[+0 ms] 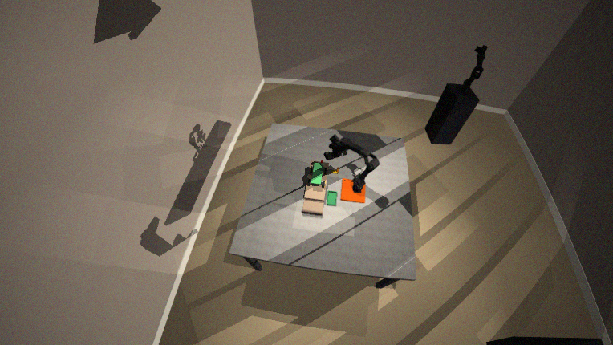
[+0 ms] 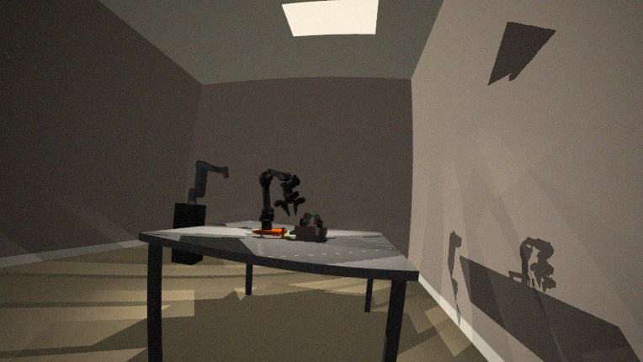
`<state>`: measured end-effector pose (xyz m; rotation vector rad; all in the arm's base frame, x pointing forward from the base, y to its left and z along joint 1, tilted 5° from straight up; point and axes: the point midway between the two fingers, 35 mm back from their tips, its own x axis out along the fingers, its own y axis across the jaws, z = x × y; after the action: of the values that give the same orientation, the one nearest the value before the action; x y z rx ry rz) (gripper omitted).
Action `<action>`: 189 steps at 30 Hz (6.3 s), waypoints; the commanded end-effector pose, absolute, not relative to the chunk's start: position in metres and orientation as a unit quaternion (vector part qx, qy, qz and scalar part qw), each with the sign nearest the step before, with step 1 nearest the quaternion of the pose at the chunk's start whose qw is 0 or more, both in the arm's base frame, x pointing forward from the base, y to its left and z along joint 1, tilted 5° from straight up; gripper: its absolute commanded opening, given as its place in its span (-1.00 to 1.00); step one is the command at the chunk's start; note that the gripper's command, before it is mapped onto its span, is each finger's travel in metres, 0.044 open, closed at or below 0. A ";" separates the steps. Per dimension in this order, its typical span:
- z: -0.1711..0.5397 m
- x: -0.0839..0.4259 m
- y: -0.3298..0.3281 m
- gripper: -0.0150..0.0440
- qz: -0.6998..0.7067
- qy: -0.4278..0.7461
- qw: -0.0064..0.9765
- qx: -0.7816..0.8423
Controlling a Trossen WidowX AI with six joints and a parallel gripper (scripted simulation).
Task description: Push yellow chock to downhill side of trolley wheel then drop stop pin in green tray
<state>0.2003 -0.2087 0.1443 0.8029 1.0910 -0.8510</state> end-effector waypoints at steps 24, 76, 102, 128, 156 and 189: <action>0.108 0.153 -0.179 0.15 -0.556 0.474 0.435 0.525; 0.053 0.148 -0.178 0.15 -0.557 0.475 0.435 0.525; 0.032 0.148 -0.179 -0.03 -0.556 0.470 0.437 0.529; 0.080 0.149 -0.174 -0.49 -0.556 0.475 0.435 0.525; 0.168 0.155 -0.178 -0.49 -0.556 0.475 0.435 0.525; 0.178 0.156 -0.180 -0.49 -0.339 0.648 0.600 0.325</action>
<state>0.1566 -0.1791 0.1771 0.8292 1.4702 -0.8615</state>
